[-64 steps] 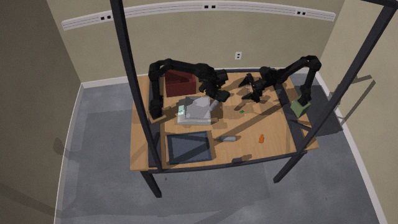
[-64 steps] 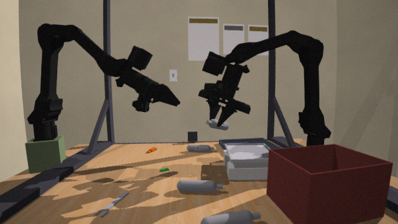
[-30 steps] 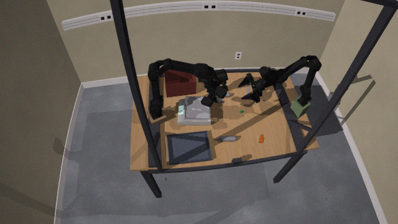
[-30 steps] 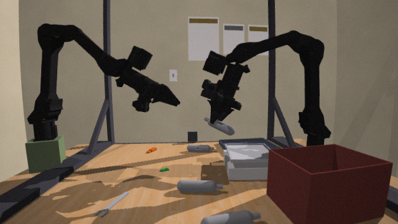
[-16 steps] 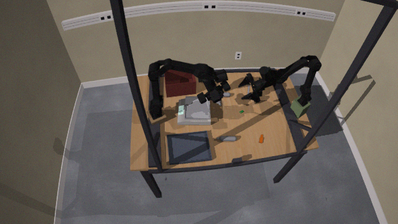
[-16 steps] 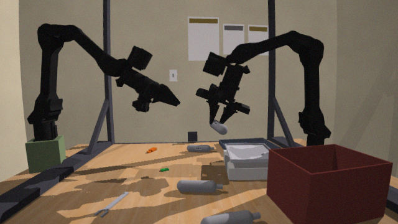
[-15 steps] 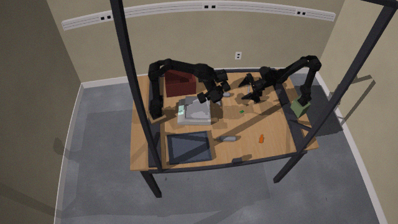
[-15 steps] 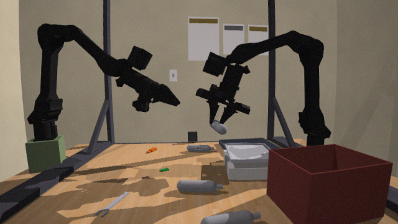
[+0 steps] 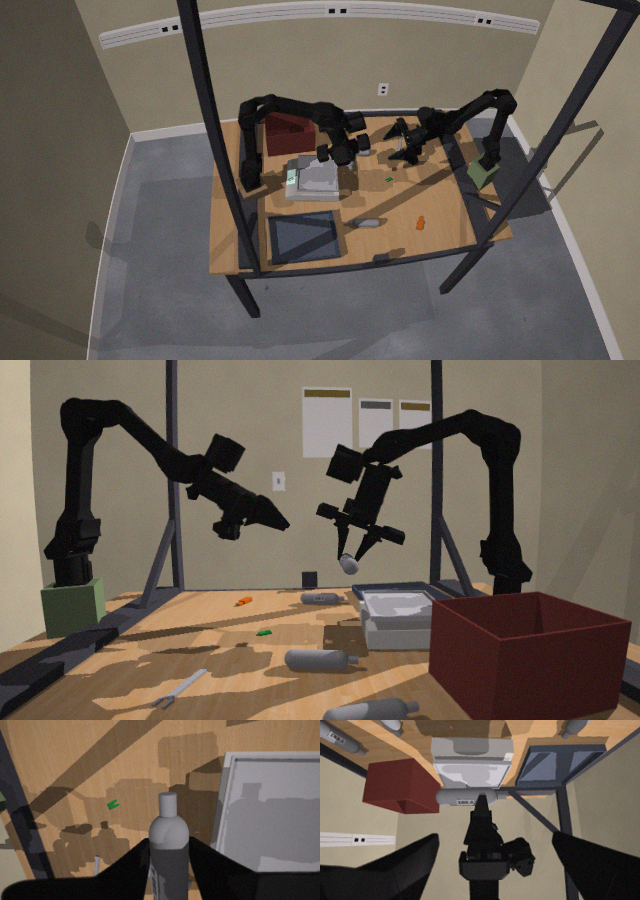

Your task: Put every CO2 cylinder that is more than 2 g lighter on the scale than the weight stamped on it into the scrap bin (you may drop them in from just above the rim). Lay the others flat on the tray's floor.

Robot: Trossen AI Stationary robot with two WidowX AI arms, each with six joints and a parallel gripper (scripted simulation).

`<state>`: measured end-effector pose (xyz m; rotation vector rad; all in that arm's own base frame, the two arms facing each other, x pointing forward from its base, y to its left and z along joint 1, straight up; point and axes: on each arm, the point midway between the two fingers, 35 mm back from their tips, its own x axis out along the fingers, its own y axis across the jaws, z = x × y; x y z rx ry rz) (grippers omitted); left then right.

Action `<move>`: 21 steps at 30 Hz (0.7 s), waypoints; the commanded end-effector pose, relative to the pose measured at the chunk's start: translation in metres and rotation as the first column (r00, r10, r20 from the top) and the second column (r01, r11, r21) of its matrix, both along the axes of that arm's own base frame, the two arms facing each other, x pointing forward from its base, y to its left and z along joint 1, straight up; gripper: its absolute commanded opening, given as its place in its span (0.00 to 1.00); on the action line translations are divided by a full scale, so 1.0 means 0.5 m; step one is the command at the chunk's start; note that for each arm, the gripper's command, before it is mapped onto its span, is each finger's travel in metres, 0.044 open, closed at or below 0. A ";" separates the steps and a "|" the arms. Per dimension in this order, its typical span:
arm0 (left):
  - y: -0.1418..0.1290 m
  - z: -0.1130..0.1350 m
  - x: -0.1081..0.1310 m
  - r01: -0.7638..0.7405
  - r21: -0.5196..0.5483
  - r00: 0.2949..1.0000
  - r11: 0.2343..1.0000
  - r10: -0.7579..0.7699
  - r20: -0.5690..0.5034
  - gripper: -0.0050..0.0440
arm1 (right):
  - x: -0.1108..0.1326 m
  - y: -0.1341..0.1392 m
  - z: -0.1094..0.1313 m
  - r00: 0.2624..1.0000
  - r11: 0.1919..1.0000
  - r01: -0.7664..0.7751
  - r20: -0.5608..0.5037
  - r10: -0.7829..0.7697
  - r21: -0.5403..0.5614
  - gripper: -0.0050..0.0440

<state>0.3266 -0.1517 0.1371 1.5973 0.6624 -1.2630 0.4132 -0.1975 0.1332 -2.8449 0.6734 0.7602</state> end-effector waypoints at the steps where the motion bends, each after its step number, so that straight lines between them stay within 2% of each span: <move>1: 0.003 0.006 0.002 0.006 -0.002 1.000 1.000 -0.006 0.015 0.00 | 0.003 0.000 0.026 1.000 1.000 -0.001 0.026 0.001 -0.014 1.00; 4: 0.001 0.012 0.005 0.007 -0.006 1.000 1.000 -0.007 0.023 0.00 | 0.004 -0.001 0.026 1.000 1.000 -0.002 0.025 0.002 -0.015 1.00; 15: 0.000 0.016 0.005 0.004 -0.009 1.000 1.000 -0.004 0.026 0.00 | 0.090 -0.045 0.012 1.000 1.000 -0.002 0.026 0.003 -0.016 1.00; 21: 0.000 0.016 0.005 0.004 -0.009 1.000 1.000 -0.004 0.026 0.00 | 0.096 -0.048 0.009 1.000 1.000 -0.002 0.024 0.002 -0.015 1.00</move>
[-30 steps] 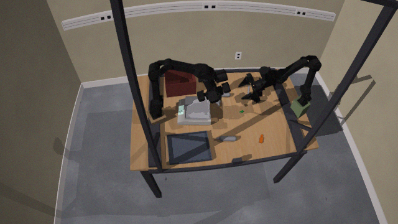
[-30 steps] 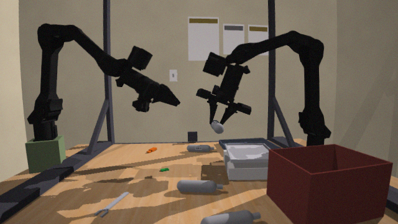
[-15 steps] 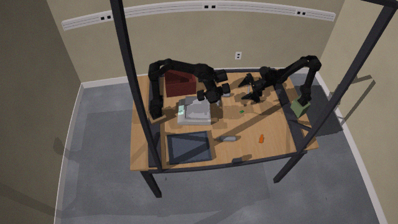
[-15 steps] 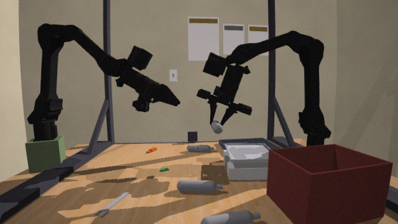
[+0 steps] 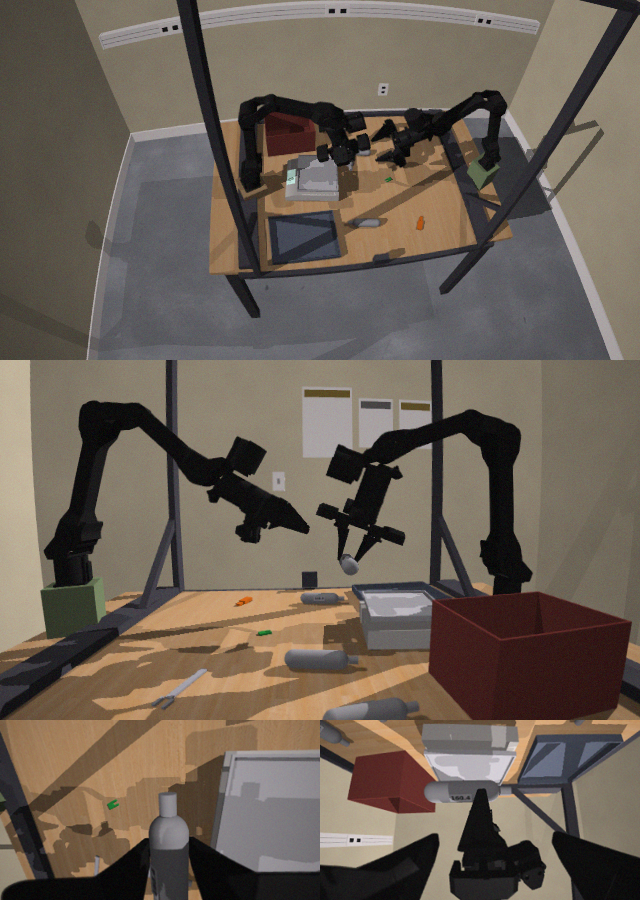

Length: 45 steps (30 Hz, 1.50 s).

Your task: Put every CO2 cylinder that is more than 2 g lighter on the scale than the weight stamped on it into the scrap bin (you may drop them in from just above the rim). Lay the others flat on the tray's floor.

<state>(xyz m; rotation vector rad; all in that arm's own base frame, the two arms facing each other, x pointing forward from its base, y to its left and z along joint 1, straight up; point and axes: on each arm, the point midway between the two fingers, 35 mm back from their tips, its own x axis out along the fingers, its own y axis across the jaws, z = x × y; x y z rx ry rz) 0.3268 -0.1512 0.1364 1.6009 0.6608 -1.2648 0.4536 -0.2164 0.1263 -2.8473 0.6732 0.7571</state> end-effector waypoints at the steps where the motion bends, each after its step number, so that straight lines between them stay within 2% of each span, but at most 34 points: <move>1: -0.001 0.018 0.004 0.001 -0.011 1.000 1.000 -0.001 0.026 0.00 | 0.015 -0.011 0.022 1.000 1.000 -0.001 0.022 0.001 -0.013 1.00; 13: -0.001 0.018 0.004 0.001 -0.011 1.000 1.000 -0.001 0.026 0.00 | 0.010 -0.006 0.027 1.000 1.000 0.000 0.027 0.000 -0.014 1.00; 16: -0.002 0.017 0.009 0.037 -0.004 0.999 0.999 -0.037 0.020 0.00 | 0.008 0.009 0.035 0.999 1.000 0.005 0.042 -0.006 0.021 1.00; 21: 0.000 0.017 0.010 0.232 0.045 0.973 0.972 -0.233 -0.004 0.00 | 0.002 0.056 0.055 0.990 0.979 0.057 0.116 -0.081 0.197 1.00; 28: 0.002 0.018 0.010 0.533 0.110 0.846 0.839 -0.529 -0.060 0.00 | -0.014 0.119 0.119 0.940 0.878 0.094 0.248 -0.233 0.470 1.00; 30: 0.002 0.018 0.010 0.533 0.110 0.846 0.839 -0.529 -0.060 0.00 | -0.014 0.119 0.119 0.940 0.878 0.094 0.248 -0.233 0.470 1.00; 36: 0.001 0.018 0.010 0.716 0.144 0.697 0.683 -0.708 -0.113 0.00 | -0.034 0.168 0.173 0.872 0.717 0.065 0.310 -0.379 0.694 1.00; 45: -0.001 0.017 0.009 0.873 0.171 0.484 0.457 -0.856 -0.184 0.00 | -0.070 0.230 0.235 0.780 0.419 -0.045 0.294 -0.553 0.907 1.00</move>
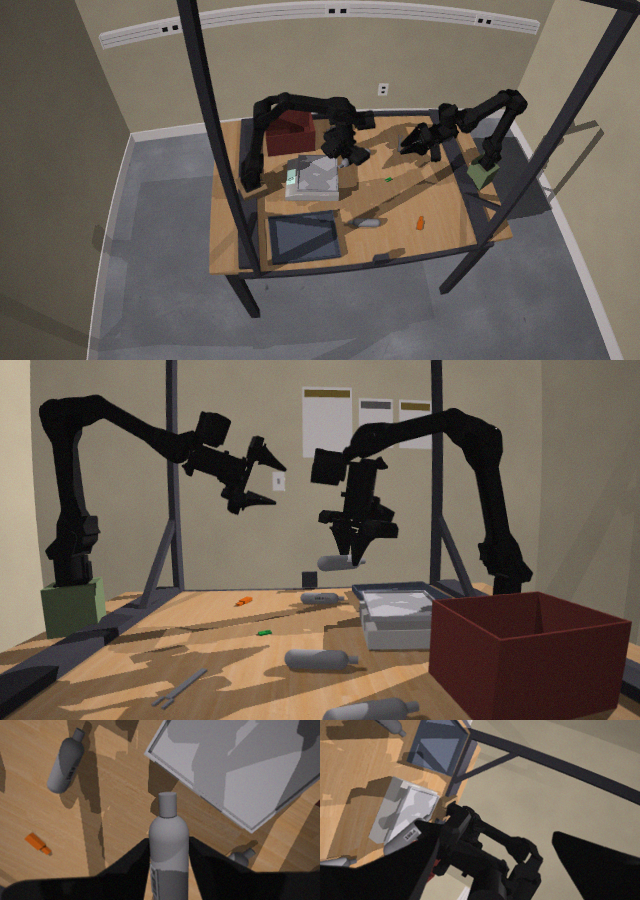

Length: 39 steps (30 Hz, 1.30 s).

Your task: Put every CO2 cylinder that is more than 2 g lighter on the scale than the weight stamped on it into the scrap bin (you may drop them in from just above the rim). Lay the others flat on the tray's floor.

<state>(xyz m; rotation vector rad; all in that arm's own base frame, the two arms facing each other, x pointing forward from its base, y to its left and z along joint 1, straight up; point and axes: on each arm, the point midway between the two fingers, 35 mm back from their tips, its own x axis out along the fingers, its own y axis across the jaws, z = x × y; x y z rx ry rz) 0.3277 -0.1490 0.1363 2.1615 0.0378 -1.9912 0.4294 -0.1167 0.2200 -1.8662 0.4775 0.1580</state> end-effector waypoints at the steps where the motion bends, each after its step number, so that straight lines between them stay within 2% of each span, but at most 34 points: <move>1: -0.005 0.017 0.007 0.111 0.021 0.994 0.994 -0.111 0.010 0.00 | -0.021 0.031 0.047 0.994 0.989 0.027 0.104 -0.042 0.147 1.00; 2: -0.005 0.017 0.007 0.111 0.021 0.994 0.994 -0.111 0.010 0.00 | -0.021 0.031 0.047 0.994 0.989 0.027 0.104 -0.042 0.147 1.00; 7: -0.006 0.017 0.007 0.244 0.054 0.970 0.968 -0.244 -0.009 0.00 | -0.048 0.068 0.083 0.975 0.922 0.026 0.195 -0.109 0.386 1.00; 14: -0.007 0.017 0.006 0.375 0.083 0.927 0.923 -0.374 -0.031 0.00 | -0.085 0.112 0.122 0.943 0.761 -0.025 0.267 -0.197 0.649 1.00; 17: -0.008 0.017 0.006 0.420 0.093 0.908 0.903 -0.418 -0.040 0.00 | -0.102 0.130 0.138 0.929 0.666 -0.059 0.284 -0.235 0.744 1.00; 19: -0.008 0.017 0.006 0.420 0.093 0.908 0.903 -0.418 -0.040 0.00 | -0.102 0.130 0.138 0.929 0.666 -0.059 0.284 -0.235 0.744 1.00; 26: -0.009 0.017 0.005 0.496 0.110 0.868 0.861 -0.493 -0.057 0.00 | -0.147 0.171 0.171 0.902 0.374 -0.159 0.288 -0.321 0.914 1.00; 34: -0.007 0.019 0.004 0.508 0.111 0.861 0.854 -0.505 -0.057 0.00 | -0.194 0.210 0.196 0.893 0.007 -0.255 0.238 -0.382 0.967 1.00; 36: -0.007 0.019 0.004 0.508 0.111 0.861 0.854 -0.505 -0.057 0.00 | -0.194 0.210 0.196 0.893 0.007 -0.255 0.238 -0.382 0.967 1.00; 39: -0.007 0.018 0.004 0.506 0.111 0.862 0.855 -0.503 -0.058 0.00 | -0.210 0.221 0.204 0.894 -0.113 -0.280 0.216 -0.392 0.953 1.00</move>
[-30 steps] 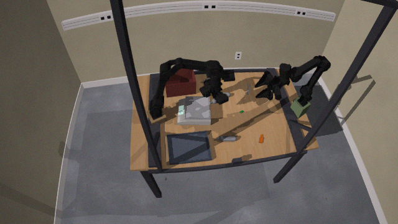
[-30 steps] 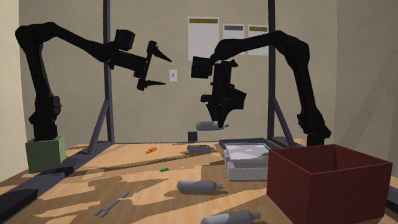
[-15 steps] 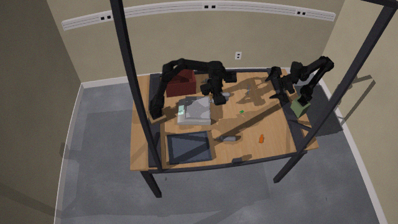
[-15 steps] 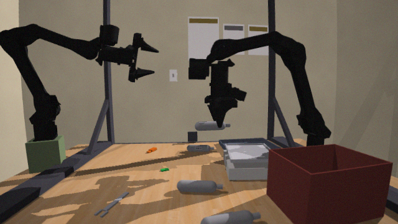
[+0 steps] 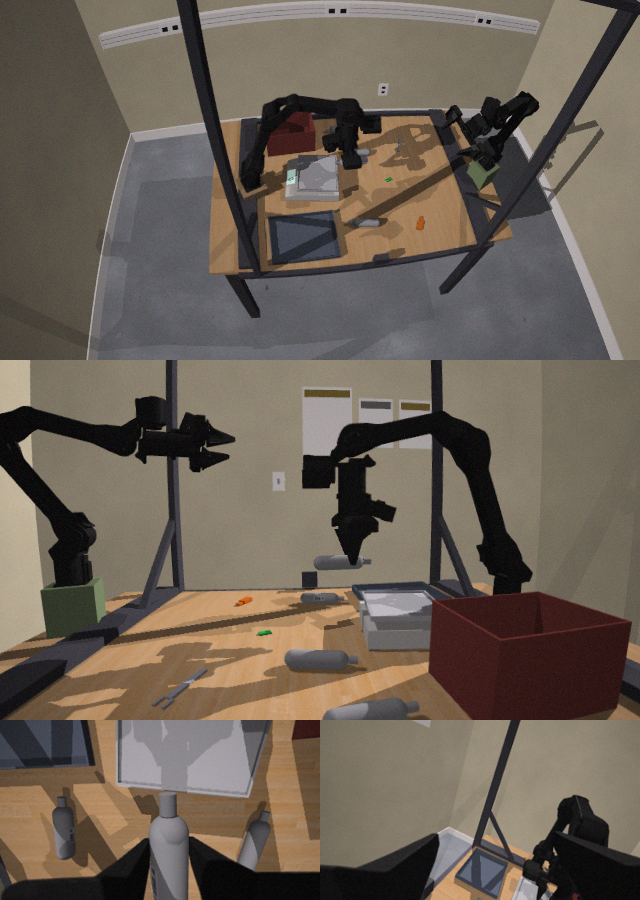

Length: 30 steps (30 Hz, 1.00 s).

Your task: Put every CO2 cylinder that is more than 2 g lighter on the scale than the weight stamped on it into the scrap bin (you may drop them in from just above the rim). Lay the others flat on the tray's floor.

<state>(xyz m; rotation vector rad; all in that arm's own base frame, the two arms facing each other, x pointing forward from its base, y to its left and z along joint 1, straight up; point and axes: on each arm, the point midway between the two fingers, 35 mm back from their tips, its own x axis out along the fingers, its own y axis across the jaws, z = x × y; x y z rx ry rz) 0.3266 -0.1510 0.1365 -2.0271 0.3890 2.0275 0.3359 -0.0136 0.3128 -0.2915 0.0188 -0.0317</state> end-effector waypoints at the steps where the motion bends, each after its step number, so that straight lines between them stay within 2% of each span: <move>1: -0.003 0.017 0.006 0.005 -0.010 1.000 1.000 -0.005 0.028 0.00 | -0.028 0.018 0.021 0.998 0.987 -0.025 0.058 0.016 0.160 1.00; 4: -0.002 0.018 0.003 0.002 -0.011 1.000 1.000 -0.002 0.027 0.00 | -0.040 0.026 0.026 0.997 0.968 -0.046 0.079 0.027 0.247 1.00; 8: -0.002 0.018 0.003 0.002 -0.011 1.000 1.000 -0.002 0.027 0.00 | -0.046 0.029 0.029 0.996 0.956 -0.056 0.089 0.032 0.288 1.00; 21: 0.009 0.020 -0.010 0.004 -0.013 0.999 1.000 -0.004 0.032 0.00 | -0.038 0.015 0.040 0.997 0.957 -0.032 0.079 0.009 0.287 1.00; 24: 0.023 0.017 -0.029 0.003 -0.012 1.000 1.000 -0.003 0.031 0.00 | -0.028 -0.014 0.026 0.999 0.959 0.024 0.020 -0.031 0.284 1.00; 29: 0.065 0.004 -0.088 0.003 -0.011 1.000 1.000 -0.003 0.029 0.00 | -0.016 -0.121 -0.014 0.971 0.936 0.218 -0.160 -0.178 0.278 1.00; 30: 0.065 0.004 -0.088 0.003 -0.011 1.000 1.000 -0.003 0.029 0.00 | -0.016 -0.121 -0.014 0.971 0.936 0.218 -0.160 -0.178 0.278 1.00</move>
